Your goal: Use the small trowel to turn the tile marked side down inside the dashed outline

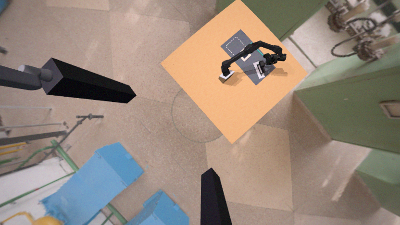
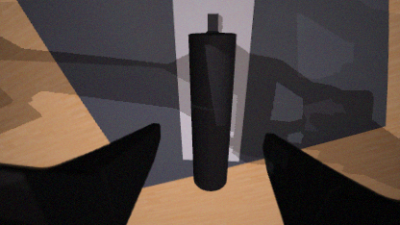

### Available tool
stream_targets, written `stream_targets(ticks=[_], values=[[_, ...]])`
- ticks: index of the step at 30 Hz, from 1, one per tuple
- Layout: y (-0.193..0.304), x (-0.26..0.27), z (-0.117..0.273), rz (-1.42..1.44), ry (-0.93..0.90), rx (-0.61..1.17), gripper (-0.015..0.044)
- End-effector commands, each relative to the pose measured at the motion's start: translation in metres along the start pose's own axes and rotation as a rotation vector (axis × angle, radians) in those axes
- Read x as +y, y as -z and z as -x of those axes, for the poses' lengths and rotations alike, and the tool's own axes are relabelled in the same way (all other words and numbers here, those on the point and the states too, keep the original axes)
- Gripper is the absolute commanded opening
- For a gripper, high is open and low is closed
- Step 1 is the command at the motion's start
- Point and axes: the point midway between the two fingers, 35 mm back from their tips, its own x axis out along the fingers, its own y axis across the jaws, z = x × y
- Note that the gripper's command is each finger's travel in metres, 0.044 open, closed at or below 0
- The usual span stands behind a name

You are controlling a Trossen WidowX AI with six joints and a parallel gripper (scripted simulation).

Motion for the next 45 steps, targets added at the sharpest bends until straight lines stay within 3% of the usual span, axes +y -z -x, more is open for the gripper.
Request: stream_targets(ticks=[1,15,45], values=[[0.000,-0.002,-0.005,-0.069,0.009,0.021,0.0300],[0.021,-0.015,-0.010,-0.479,0.159,0.023,0.0300],[0.013,-0.035,-0.011,-0.936,0.350,-0.093,0.0300]])
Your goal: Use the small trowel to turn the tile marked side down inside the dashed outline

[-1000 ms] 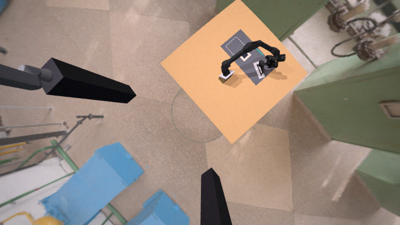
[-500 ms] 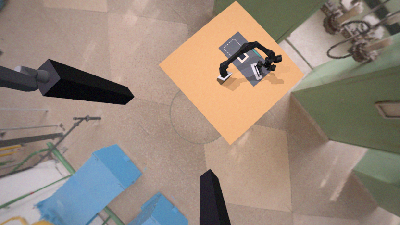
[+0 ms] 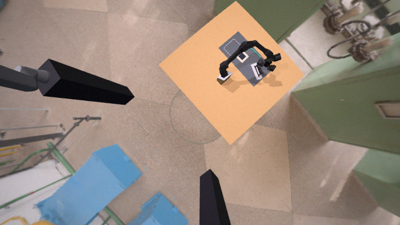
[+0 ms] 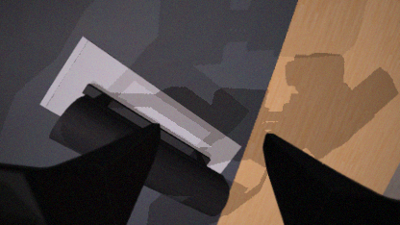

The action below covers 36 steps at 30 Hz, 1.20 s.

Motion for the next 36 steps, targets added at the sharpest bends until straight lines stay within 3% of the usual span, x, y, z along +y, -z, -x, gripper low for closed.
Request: stream_targets(ticks=[1,36], values=[[-0.001,-0.002,0.001,-0.083,0.019,-0.024,0.0300],[0.013,-0.003,-0.002,-0.844,0.086,-0.260,0.0300]])
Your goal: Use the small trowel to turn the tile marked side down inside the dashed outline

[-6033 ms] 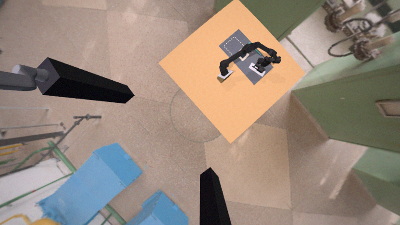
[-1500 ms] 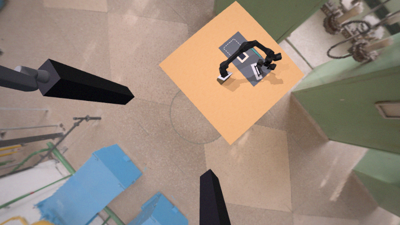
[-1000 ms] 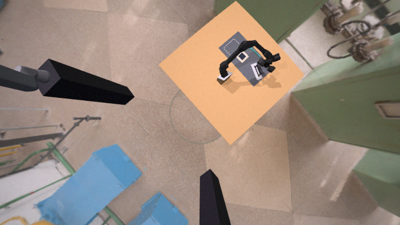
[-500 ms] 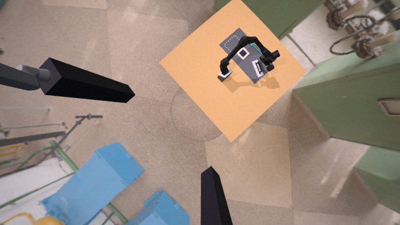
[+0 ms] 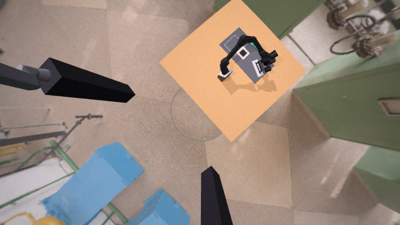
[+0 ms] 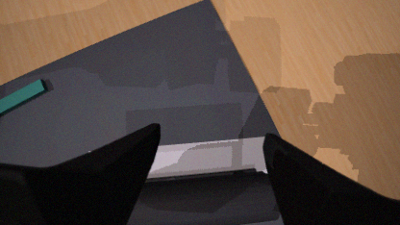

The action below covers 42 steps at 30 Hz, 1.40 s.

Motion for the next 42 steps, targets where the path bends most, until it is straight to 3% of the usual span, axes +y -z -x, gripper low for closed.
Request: stream_targets(ticks=[1,23,42], values=[[0.001,-0.002,0.003,-0.113,-0.003,-0.041,0.0300],[0.027,-0.013,0.021,-0.771,-0.099,-0.158,0.0300],[0.068,0.014,0.026,-1.348,-0.327,-0.151,0.0300]])
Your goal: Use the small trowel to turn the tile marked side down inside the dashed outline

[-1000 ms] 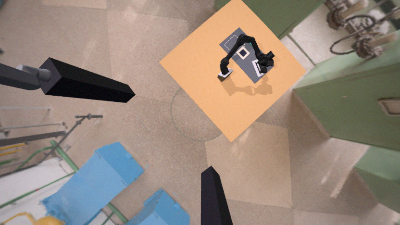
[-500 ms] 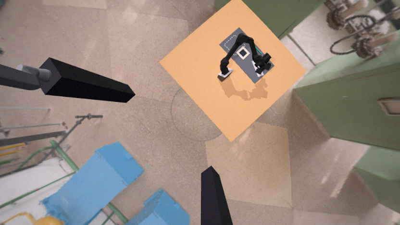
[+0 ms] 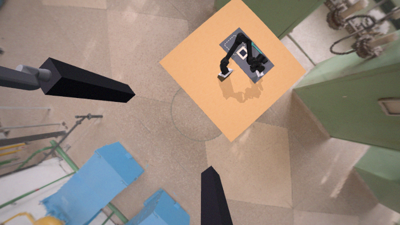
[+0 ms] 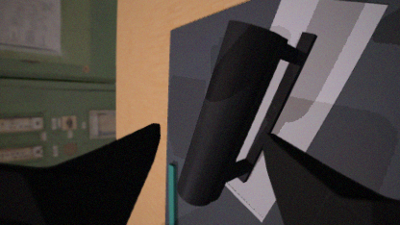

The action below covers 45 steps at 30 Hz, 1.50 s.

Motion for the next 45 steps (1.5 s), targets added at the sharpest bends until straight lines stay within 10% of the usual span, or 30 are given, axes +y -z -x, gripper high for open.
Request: stream_targets(ticks=[1,45], values=[[0.010,-0.004,0.005,-0.122,-0.032,0.026,0.0300],[0.021,-0.004,-0.048,-0.216,-0.037,0.046,0.0300]])
